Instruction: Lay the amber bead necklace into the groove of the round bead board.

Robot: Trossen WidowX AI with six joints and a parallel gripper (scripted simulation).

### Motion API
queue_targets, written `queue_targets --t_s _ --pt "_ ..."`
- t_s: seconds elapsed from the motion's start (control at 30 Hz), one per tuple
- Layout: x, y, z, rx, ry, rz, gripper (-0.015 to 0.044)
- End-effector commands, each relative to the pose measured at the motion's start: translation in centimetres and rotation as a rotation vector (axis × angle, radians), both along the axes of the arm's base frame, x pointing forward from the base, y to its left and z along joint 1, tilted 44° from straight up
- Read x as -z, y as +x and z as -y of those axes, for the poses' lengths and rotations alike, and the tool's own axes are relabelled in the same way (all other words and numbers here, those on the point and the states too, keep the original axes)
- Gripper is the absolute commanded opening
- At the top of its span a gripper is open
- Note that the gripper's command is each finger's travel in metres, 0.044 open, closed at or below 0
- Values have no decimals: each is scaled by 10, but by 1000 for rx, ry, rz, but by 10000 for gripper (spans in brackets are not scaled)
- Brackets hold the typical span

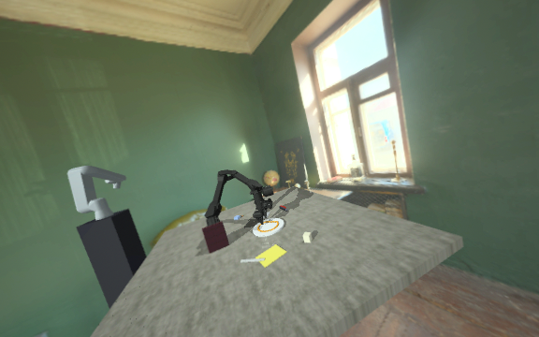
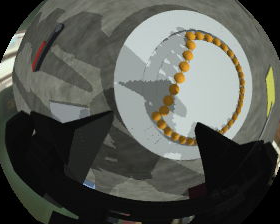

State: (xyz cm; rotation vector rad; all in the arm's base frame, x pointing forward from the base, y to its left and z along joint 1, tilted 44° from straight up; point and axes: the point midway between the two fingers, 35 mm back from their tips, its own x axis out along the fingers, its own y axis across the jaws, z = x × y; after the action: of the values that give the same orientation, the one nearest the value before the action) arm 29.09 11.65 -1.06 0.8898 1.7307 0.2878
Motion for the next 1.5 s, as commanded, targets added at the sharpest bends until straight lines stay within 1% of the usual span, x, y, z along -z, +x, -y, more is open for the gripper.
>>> queue_targets --t_s 0.0,0.43,0.53,0.83,1.0,1.2,1.23,1.47 --pt "-2 0 1 -2 3 5 440" --pt "-2 0 1 -2 3 5 440" --pt "0 9 7 5 2 3 361" --pt "14 59 49 61 -9 -45 125" --pt "17 67 58 74 -12 -64 120" --pt "28 65 47 74 -11 -64 120" --pt "21 67 52 74 -10 -50 120" --pt "26 66 47 74 -10 -53 120"
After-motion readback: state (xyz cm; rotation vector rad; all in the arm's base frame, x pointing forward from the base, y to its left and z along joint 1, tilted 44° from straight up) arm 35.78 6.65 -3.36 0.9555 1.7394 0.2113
